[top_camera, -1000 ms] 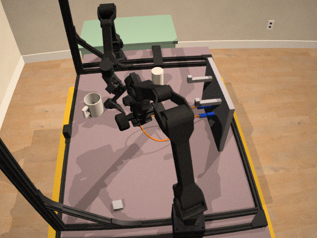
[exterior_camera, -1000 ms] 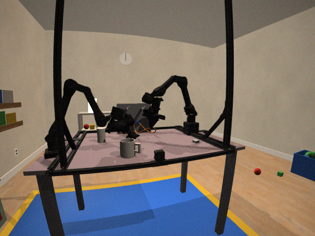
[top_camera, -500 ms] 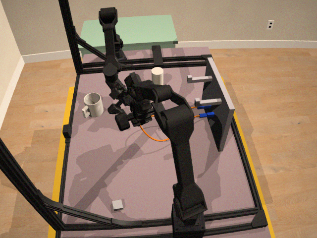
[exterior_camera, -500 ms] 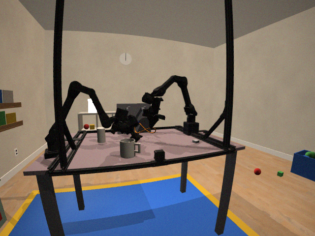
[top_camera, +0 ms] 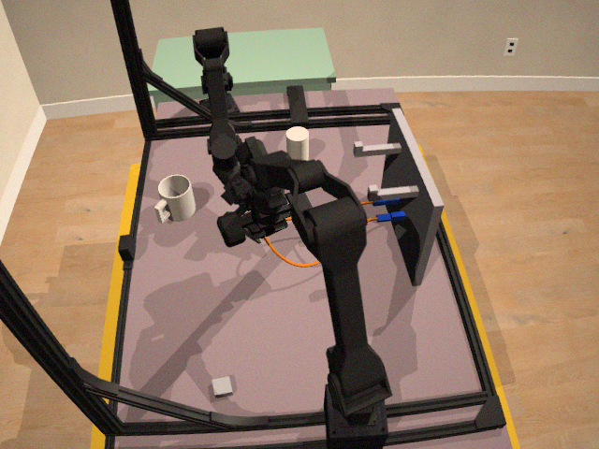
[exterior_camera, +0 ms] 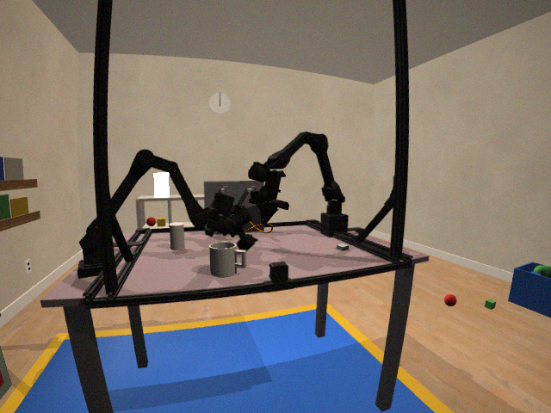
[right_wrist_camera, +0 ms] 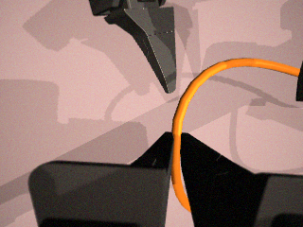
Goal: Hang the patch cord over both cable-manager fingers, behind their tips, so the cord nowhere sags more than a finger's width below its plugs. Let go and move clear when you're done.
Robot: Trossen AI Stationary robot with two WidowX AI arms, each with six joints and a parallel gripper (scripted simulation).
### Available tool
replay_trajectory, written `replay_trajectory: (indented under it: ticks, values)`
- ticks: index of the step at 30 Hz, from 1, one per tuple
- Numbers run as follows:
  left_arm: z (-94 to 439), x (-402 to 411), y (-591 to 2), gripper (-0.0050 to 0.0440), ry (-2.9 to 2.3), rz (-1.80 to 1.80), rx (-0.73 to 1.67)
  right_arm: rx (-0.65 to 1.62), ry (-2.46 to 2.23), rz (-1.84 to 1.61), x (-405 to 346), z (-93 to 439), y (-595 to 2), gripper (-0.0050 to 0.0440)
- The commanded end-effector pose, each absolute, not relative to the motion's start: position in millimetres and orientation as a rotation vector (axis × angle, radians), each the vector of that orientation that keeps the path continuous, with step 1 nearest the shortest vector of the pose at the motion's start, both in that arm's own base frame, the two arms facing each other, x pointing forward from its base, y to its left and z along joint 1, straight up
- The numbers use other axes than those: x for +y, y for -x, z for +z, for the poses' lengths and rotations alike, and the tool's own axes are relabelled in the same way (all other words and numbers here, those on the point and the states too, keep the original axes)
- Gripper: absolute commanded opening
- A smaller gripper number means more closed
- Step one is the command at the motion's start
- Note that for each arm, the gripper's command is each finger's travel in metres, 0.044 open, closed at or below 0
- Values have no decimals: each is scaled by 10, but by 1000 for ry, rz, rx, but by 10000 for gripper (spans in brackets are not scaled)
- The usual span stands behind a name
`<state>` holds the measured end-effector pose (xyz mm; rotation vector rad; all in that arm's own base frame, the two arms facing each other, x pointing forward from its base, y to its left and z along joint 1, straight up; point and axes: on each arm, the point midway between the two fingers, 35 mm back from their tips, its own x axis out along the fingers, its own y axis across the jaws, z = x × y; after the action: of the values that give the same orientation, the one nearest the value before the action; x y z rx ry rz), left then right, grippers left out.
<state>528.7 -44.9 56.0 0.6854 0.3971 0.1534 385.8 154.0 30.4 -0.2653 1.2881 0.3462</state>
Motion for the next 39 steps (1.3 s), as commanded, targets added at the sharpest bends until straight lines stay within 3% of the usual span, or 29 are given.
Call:
replay_trajectory:
  ticks: [1, 13, 21, 23, 32, 39]
  values:
    - [653, -469, -5370, 440, -679, 154, 372, 1258, 261, 350, 1560, 419, -3898, 20]
    - [693, -454, -5381, 440, -676, 160, 366, 1258, 261, 350, 1560, 419, -3898, 20]
    - [693, -454, -5381, 248, -676, 160, 366, 1258, 261, 350, 1560, 419, -3898, 20]
    - [693, -454, -5381, 248, -676, 160, 366, 1258, 261, 350, 1560, 419, -3898, 20]
    - [693, -454, -5381, 32, -676, 160, 366, 1258, 261, 350, 1560, 419, -3898, 20]
    - [693, -454, -5381, 25, -676, 160, 366, 1258, 261, 350, 1560, 419, -3898, 20]
